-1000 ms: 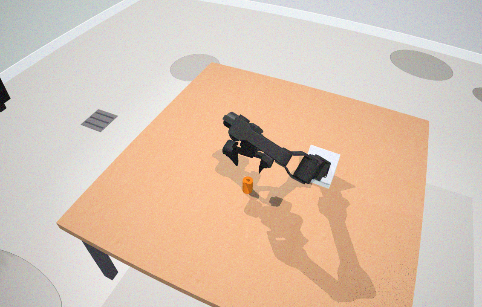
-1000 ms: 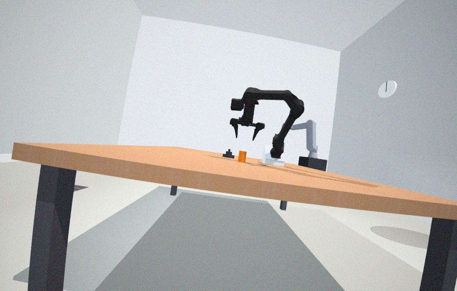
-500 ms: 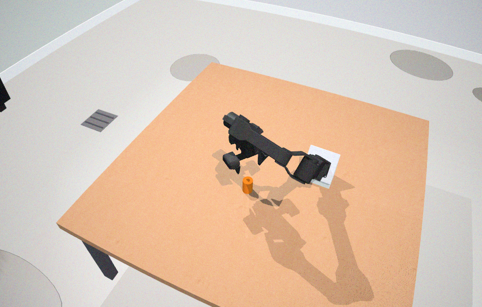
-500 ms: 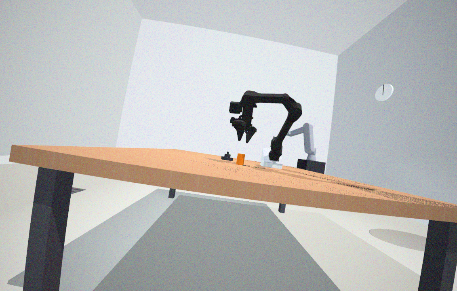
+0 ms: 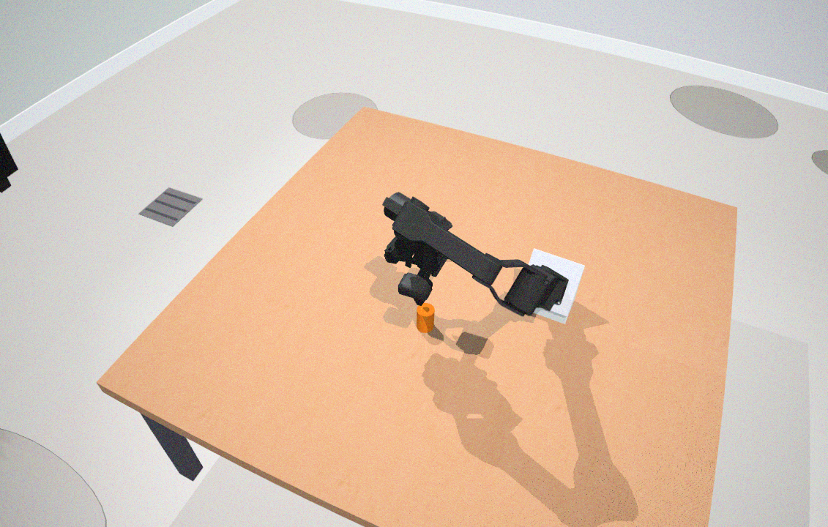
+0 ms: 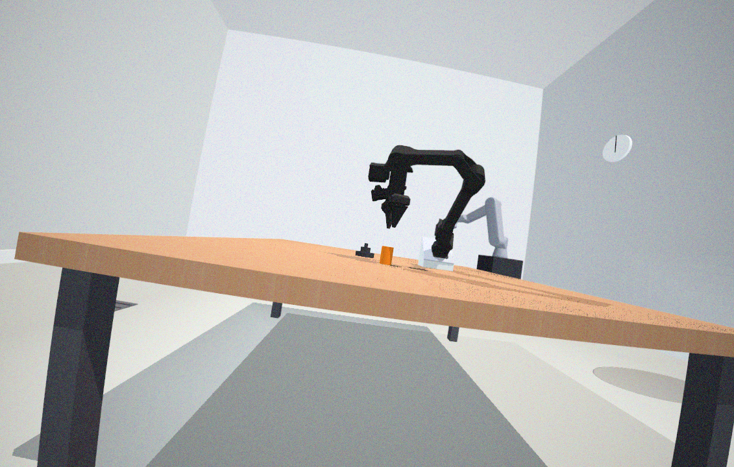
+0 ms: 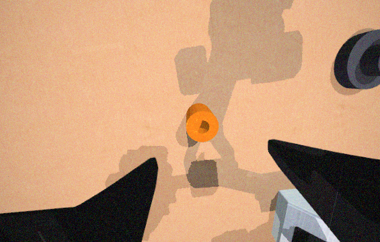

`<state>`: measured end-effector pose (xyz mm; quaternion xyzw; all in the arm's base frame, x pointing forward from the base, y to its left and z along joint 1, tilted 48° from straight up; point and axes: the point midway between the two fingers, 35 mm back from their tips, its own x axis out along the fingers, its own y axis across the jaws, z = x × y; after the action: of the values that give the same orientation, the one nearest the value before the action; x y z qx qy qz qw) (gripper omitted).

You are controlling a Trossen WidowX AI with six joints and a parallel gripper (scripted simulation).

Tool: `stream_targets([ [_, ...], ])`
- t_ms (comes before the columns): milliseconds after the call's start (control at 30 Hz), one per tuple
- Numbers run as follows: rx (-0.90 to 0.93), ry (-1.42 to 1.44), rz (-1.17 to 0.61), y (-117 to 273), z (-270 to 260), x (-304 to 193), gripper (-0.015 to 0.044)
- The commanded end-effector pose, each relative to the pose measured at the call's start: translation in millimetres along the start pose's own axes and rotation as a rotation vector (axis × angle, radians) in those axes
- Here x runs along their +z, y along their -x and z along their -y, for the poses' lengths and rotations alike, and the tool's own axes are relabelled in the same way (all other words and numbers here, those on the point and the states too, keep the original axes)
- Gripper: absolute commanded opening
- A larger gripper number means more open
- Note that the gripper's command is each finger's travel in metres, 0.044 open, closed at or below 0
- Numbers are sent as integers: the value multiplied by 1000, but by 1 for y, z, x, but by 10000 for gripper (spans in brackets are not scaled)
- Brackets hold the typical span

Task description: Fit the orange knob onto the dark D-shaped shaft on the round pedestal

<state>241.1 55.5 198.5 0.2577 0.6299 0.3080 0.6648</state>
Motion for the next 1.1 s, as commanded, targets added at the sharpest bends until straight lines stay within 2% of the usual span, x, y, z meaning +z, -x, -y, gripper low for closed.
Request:
stream_targets([
  [0,3,22,4,-2,-1,1,440],
  [133,4,22,4,-32,-1,1,440],
  [333,5,23,5,-48,-1,1,440],
  [1067,1,24,5,-80,0,3,440],
])
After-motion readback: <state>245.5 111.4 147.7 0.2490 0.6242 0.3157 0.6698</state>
